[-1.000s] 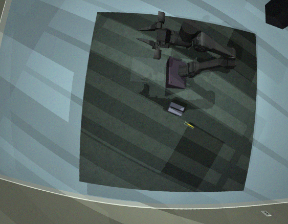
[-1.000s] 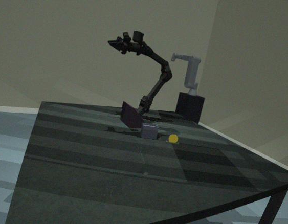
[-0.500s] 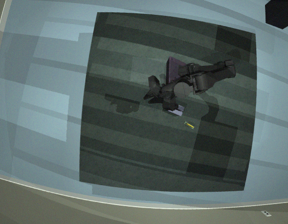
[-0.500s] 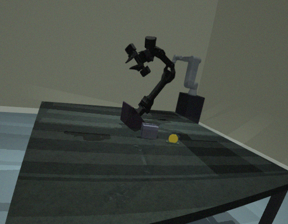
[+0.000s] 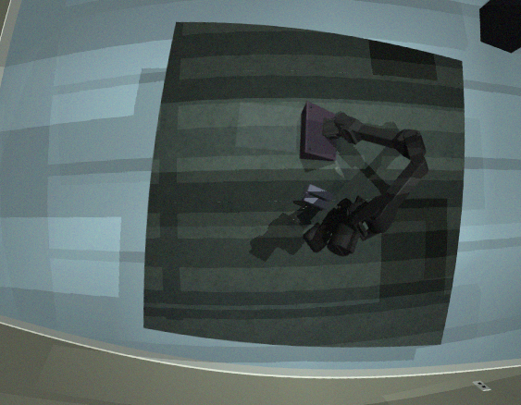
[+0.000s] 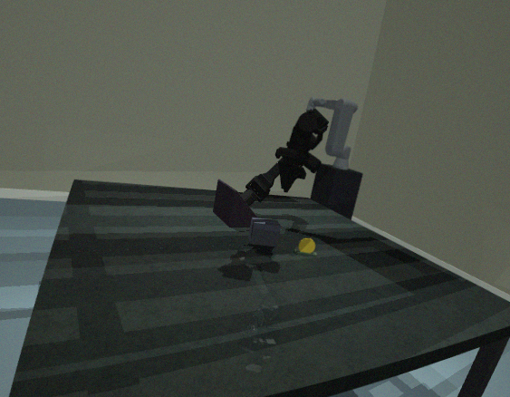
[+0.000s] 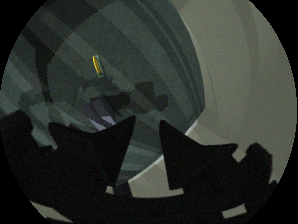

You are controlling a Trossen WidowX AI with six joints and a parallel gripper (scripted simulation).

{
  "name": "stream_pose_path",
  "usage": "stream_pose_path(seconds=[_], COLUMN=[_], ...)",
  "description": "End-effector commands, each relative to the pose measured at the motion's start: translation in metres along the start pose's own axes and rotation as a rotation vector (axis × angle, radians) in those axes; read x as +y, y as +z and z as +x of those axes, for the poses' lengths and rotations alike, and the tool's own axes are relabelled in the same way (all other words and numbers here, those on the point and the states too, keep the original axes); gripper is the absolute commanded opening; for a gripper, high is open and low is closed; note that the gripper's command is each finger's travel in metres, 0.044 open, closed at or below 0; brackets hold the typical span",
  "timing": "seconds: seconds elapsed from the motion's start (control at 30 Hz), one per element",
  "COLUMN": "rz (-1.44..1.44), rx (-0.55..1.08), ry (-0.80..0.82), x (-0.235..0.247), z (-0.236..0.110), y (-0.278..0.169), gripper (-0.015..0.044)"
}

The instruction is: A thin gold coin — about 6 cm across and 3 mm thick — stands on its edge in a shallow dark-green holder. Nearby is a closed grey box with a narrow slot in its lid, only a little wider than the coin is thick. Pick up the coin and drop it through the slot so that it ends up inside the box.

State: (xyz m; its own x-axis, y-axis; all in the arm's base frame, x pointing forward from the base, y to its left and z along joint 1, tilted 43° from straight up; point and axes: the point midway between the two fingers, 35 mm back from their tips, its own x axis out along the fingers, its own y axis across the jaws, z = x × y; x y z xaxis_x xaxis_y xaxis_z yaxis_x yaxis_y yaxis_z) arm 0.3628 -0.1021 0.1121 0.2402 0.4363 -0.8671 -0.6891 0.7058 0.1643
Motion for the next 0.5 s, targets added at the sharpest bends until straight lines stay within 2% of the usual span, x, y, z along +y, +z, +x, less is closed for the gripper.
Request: stream_pose_path(seconds=[0.0,0.2,0.4,0.47], rz=[-0.168,-0.396,-0.402,-0.402], rx=[-0.022,-0.057,-0.059,-0.059], ry=[0.162,0.412,0.419,0.419], x=[0.041,0.113,0.118,0.124], z=[0.021,0.045,0.047,0.061], y=[0.035,0.077,0.084,0.084], gripper=[0.0161,0.0161,0.0161,0.0161])
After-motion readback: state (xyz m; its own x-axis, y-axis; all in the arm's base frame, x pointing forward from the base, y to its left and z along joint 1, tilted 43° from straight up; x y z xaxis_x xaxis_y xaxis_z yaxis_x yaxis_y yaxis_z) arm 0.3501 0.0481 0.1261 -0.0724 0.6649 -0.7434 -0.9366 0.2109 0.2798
